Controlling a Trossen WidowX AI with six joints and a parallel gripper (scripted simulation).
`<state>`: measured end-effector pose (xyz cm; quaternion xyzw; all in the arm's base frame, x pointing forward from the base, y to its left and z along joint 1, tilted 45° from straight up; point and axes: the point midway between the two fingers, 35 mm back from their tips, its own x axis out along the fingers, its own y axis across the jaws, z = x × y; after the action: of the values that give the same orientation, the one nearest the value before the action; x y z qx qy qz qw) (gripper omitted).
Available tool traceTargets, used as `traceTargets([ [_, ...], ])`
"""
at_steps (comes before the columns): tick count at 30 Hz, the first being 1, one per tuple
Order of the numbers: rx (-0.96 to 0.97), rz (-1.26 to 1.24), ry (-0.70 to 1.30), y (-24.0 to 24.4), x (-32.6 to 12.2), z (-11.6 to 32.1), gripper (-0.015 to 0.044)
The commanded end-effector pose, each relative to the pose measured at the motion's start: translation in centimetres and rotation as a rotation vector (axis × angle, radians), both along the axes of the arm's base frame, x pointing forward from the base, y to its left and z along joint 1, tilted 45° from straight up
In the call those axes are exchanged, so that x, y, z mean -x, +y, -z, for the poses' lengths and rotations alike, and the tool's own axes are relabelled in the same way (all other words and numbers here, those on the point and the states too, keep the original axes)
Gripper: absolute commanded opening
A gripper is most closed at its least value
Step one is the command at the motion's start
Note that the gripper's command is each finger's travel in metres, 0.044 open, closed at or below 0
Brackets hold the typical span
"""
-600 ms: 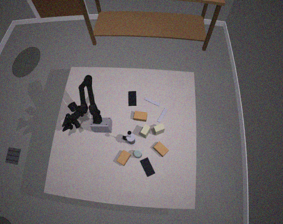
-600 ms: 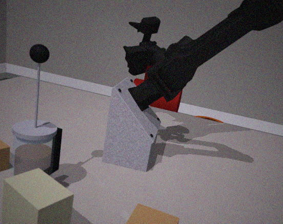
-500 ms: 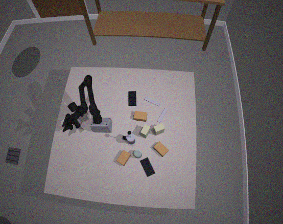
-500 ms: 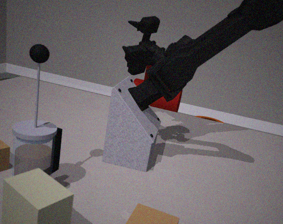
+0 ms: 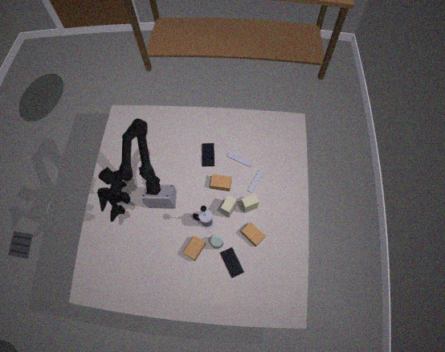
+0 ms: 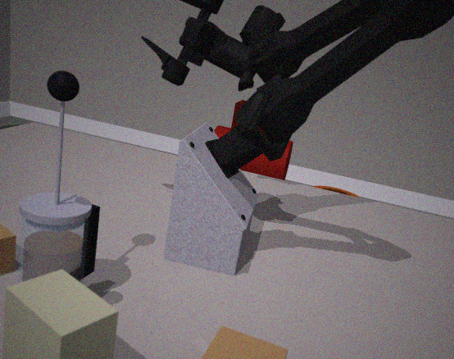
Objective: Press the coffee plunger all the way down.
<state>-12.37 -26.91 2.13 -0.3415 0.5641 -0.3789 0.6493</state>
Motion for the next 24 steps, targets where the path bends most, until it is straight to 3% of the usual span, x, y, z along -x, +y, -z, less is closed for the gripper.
traceTargets([
  [1, -0.092, -0.077, -0.276, -3.1, -5.5, -0.6, 0.0440],
  [12, -0.558, -0.189, -0.778, -3.8, -20.5, -1.7, 0.0440],
  [24, -1.248, -0.101, -0.984, 4.0, -34.4, -4.9, 0.0440],
])
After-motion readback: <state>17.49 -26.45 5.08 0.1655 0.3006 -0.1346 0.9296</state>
